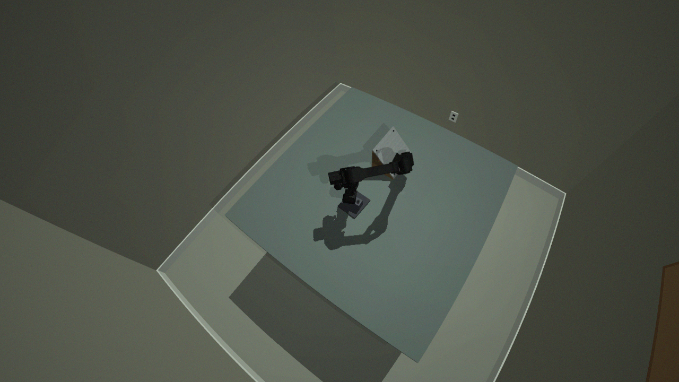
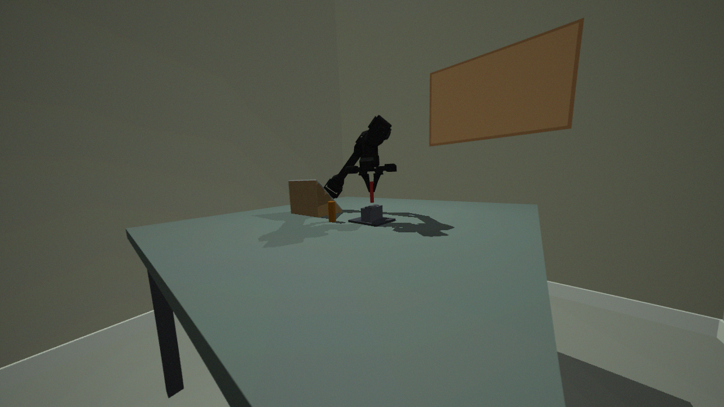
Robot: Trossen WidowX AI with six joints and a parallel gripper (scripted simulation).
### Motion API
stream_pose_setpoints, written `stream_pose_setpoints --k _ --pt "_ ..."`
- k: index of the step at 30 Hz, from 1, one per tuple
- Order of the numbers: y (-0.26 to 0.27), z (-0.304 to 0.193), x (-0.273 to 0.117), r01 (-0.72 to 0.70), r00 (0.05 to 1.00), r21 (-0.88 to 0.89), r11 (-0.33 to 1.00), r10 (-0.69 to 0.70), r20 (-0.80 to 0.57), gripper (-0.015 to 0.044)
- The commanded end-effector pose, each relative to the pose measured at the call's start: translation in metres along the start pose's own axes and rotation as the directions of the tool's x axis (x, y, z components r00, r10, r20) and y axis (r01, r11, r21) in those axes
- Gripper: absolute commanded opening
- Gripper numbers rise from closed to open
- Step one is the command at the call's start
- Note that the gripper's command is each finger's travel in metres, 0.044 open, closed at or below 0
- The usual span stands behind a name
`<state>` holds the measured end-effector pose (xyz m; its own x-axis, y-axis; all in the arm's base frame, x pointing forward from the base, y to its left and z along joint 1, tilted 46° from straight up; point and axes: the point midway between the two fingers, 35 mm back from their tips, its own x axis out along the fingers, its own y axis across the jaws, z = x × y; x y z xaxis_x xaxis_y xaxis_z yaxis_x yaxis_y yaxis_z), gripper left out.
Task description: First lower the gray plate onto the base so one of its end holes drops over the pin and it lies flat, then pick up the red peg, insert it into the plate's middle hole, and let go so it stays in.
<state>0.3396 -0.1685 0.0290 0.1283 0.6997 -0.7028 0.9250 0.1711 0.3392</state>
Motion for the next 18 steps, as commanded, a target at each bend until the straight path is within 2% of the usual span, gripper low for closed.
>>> stream_pose_setpoints --k 1,18 --pt "-0.0013 0.0007 0.0007 0.005 1.000 -0.002 1.000 -0.005 -0.001 0.0000" --pt "-0.0003 0.0004 0.0005 0.001 1.000 0.001 1.000 -0.001 -0.001 0.0000"
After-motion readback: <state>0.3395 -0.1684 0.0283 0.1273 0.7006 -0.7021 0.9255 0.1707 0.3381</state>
